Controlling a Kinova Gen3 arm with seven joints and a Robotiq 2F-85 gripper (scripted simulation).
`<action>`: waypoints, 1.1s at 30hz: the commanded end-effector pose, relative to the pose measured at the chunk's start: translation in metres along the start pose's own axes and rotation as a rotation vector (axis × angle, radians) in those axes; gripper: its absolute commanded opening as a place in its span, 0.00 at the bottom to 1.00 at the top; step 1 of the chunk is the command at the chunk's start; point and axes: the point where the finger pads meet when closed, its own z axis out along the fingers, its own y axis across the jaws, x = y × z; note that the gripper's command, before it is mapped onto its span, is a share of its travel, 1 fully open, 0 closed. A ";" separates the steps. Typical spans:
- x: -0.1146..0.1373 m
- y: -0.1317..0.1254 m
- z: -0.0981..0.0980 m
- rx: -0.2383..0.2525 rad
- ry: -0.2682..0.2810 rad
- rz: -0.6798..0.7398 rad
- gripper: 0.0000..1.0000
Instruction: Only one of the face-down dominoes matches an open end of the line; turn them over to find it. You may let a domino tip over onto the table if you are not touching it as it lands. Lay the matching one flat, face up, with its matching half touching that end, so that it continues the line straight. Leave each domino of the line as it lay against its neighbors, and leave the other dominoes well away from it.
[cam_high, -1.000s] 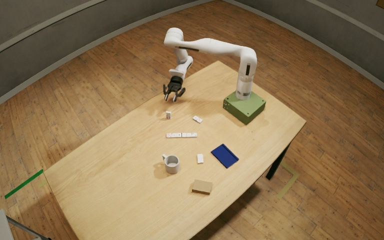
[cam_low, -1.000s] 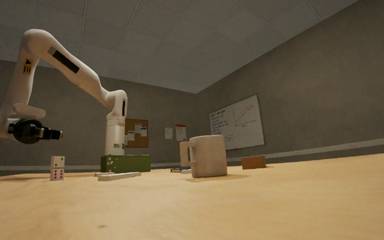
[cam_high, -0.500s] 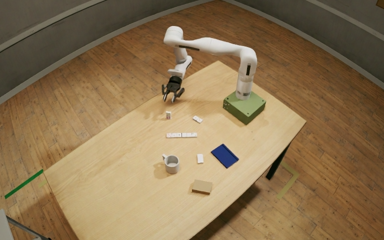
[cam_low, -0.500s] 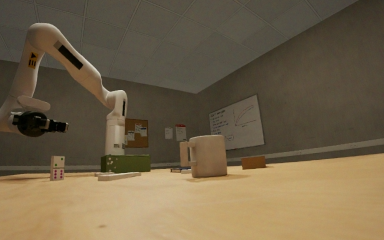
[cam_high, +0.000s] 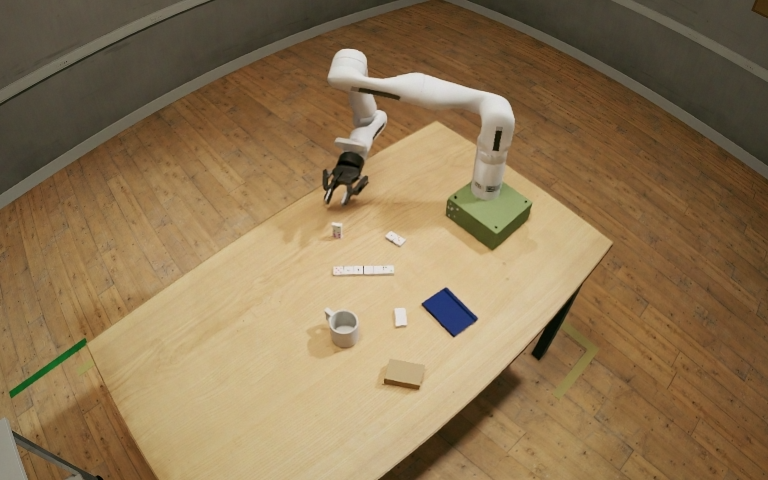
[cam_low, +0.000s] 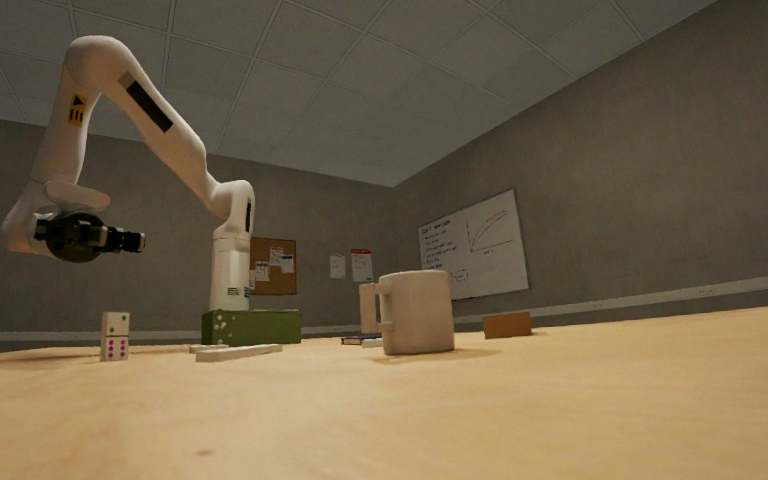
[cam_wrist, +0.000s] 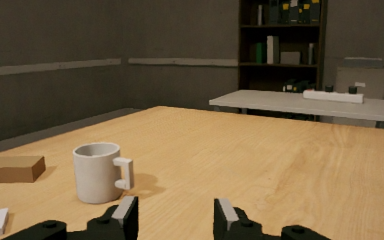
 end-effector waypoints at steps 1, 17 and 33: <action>0.001 0.001 0.000 -0.024 -0.013 0.031 0.49; 0.001 0.002 0.000 -0.133 -0.072 0.179 0.49; 0.002 0.003 0.001 -0.248 -0.135 0.337 0.49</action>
